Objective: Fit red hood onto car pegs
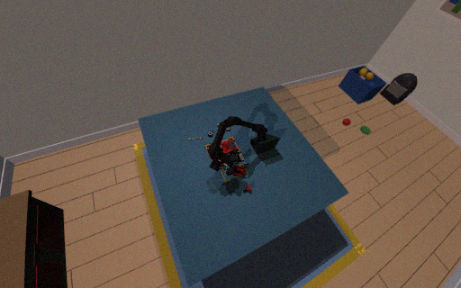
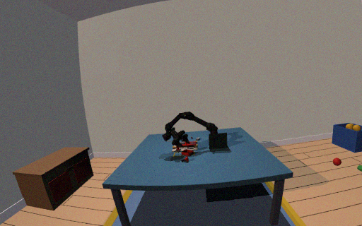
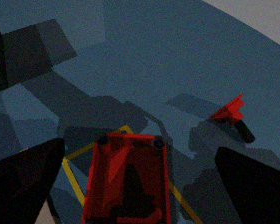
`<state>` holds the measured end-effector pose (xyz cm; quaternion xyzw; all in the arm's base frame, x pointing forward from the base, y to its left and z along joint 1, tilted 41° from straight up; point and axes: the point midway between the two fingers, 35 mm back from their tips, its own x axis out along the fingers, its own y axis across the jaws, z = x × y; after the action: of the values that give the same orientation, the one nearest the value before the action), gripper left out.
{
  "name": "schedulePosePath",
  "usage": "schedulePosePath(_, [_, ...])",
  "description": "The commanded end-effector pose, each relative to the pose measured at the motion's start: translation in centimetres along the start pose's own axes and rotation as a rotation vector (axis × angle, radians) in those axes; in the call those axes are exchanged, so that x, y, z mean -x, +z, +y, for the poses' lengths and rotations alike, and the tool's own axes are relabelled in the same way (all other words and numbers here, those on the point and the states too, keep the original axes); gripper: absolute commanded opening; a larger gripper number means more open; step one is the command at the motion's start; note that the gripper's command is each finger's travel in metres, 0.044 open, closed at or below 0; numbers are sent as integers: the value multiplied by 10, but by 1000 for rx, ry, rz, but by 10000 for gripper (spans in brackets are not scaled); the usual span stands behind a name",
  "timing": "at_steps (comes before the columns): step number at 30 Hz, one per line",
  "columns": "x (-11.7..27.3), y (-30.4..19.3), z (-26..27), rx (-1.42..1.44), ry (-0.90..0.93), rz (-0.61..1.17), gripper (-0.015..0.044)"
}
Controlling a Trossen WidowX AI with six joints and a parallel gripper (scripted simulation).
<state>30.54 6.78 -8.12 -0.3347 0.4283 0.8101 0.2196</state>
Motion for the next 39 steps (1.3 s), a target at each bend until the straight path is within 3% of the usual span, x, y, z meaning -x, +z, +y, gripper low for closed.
schedulePosePath(1, [-1,-3,1,6,1,2,440])
schedulePosePath(39, [-20,-28,4,7,-11,9,440])
